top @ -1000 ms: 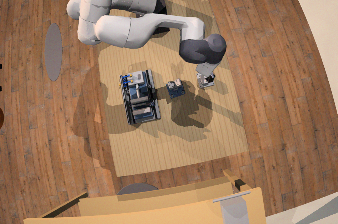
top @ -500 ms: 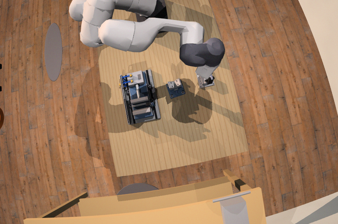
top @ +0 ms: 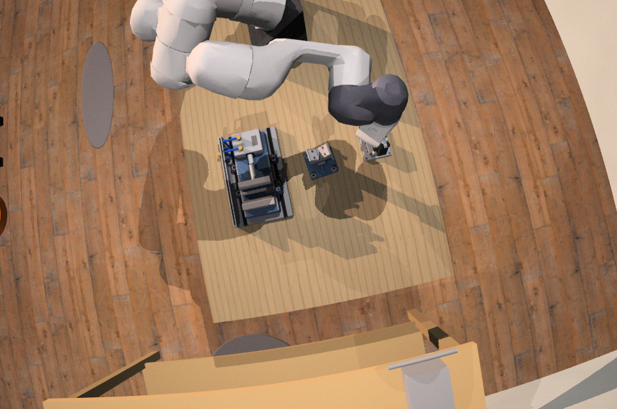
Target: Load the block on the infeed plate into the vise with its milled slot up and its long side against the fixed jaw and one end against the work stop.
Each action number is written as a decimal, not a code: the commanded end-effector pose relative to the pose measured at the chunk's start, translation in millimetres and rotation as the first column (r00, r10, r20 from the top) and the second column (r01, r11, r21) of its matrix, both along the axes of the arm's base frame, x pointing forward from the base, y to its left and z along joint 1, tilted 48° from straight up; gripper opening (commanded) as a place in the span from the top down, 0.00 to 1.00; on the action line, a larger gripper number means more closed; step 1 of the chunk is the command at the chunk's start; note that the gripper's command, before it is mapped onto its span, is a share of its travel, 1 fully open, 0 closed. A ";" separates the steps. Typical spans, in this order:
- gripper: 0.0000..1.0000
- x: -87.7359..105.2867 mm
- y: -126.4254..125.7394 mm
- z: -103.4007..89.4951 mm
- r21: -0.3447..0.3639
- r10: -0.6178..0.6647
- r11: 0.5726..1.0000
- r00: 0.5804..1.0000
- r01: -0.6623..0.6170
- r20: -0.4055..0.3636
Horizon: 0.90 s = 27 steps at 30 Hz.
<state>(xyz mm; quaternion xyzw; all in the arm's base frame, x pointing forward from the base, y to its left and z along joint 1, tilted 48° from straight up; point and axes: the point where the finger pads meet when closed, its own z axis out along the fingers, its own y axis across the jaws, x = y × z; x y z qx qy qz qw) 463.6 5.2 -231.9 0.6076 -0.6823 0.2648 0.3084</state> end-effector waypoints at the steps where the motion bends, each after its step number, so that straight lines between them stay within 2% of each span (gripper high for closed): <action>1: 0.49 1.7 -5.2 -6.1 0.005 -0.004 1.000 1.000 0.004 0.011; 27: 0.49 -1.0 -26.6 -25.9 0.005 -0.004 1.000 1.000 0.004 0.011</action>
